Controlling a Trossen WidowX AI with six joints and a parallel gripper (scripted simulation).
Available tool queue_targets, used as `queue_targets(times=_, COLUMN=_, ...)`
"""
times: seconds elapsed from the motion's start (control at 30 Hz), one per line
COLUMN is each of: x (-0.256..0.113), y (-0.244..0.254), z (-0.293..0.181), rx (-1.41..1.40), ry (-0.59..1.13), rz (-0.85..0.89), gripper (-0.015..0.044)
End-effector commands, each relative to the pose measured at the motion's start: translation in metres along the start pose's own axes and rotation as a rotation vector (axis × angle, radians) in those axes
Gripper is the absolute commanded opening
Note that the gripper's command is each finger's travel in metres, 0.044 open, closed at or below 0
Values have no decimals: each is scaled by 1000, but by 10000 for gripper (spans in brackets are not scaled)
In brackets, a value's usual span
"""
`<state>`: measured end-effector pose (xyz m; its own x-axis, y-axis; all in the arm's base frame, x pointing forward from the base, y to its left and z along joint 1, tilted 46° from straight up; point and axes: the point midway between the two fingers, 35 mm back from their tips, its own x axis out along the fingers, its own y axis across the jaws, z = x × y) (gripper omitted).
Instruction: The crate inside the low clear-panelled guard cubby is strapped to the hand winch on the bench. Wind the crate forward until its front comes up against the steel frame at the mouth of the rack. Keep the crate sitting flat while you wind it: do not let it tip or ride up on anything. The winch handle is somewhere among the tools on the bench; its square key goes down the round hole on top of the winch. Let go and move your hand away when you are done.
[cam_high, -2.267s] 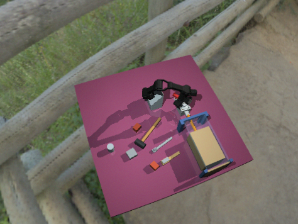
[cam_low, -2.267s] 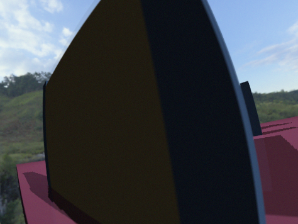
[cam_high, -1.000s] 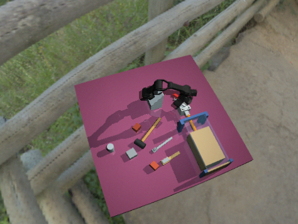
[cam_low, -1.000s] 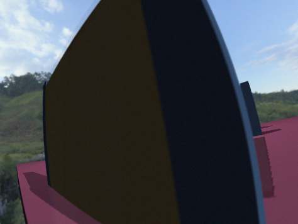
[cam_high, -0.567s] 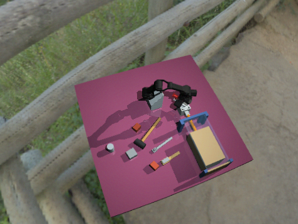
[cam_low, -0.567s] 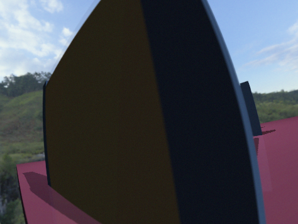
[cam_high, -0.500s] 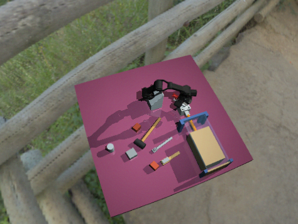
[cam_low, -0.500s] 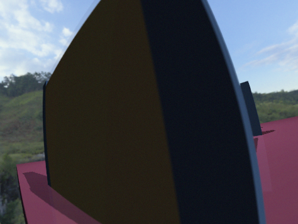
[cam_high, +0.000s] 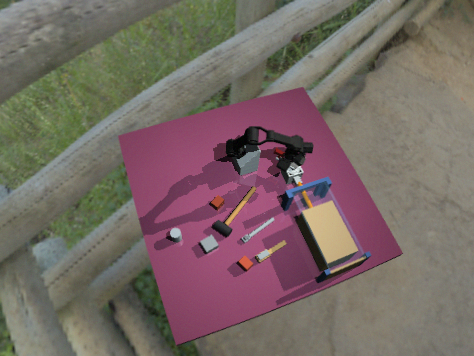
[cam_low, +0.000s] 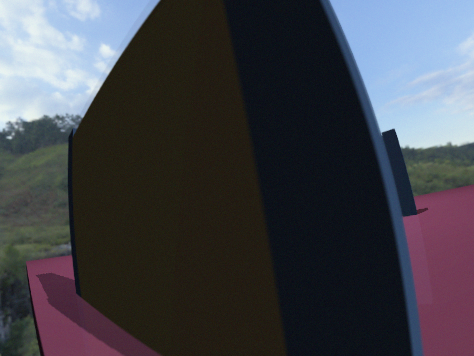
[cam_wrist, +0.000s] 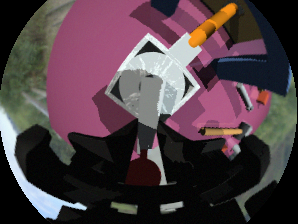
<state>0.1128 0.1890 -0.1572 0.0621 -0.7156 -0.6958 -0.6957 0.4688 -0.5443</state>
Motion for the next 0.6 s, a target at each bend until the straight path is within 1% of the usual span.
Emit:
queue_targets(times=0.0, x=4, y=1, z=1, rx=37, ry=-1, rz=-7, gripper=0)
queue_targets(times=0.3, x=4, y=2, z=1, rx=47, ry=-2, rz=-6, gripper=0)
queue_targets(times=0.57, x=4, y=4, z=1, rx=112, ry=-3, rz=-1, gripper=0)
